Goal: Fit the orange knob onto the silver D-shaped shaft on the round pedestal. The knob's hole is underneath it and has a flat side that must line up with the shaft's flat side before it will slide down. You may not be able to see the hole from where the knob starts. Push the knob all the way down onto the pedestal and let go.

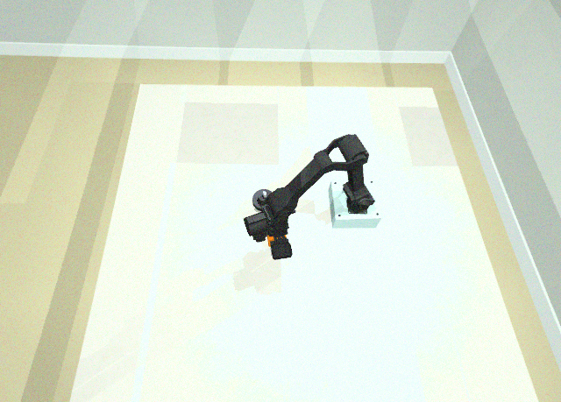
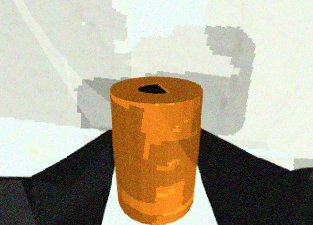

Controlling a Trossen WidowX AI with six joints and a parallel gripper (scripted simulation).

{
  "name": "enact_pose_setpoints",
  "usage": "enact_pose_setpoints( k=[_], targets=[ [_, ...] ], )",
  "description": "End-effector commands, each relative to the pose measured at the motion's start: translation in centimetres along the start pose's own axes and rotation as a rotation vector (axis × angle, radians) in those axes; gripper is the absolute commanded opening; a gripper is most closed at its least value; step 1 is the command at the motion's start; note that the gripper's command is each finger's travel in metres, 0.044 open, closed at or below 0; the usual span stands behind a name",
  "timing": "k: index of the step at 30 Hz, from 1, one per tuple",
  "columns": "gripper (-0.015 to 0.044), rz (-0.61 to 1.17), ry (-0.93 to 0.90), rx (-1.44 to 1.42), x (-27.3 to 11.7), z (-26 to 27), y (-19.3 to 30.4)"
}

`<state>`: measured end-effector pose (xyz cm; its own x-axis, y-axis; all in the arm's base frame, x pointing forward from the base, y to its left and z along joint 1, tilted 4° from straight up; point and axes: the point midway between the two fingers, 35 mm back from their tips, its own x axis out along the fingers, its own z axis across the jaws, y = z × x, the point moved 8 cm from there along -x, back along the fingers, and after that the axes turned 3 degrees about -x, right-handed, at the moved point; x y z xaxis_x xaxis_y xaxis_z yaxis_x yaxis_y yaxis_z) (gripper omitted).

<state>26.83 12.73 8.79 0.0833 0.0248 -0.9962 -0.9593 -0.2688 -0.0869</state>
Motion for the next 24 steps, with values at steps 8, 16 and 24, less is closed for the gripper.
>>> enact_pose_setpoints(
  k=[8,16,24],
  targets=[
    [0.0179,-0.003,0.001,0.159,-0.1,0.0,-0.07],
    [0.0179,-0.003,0.001,0.422,-0.09,0.0,-0.07],
    [0.0179,-0.003,0.001,0.686,-0.09,0.0,-0.07]
  ],
)
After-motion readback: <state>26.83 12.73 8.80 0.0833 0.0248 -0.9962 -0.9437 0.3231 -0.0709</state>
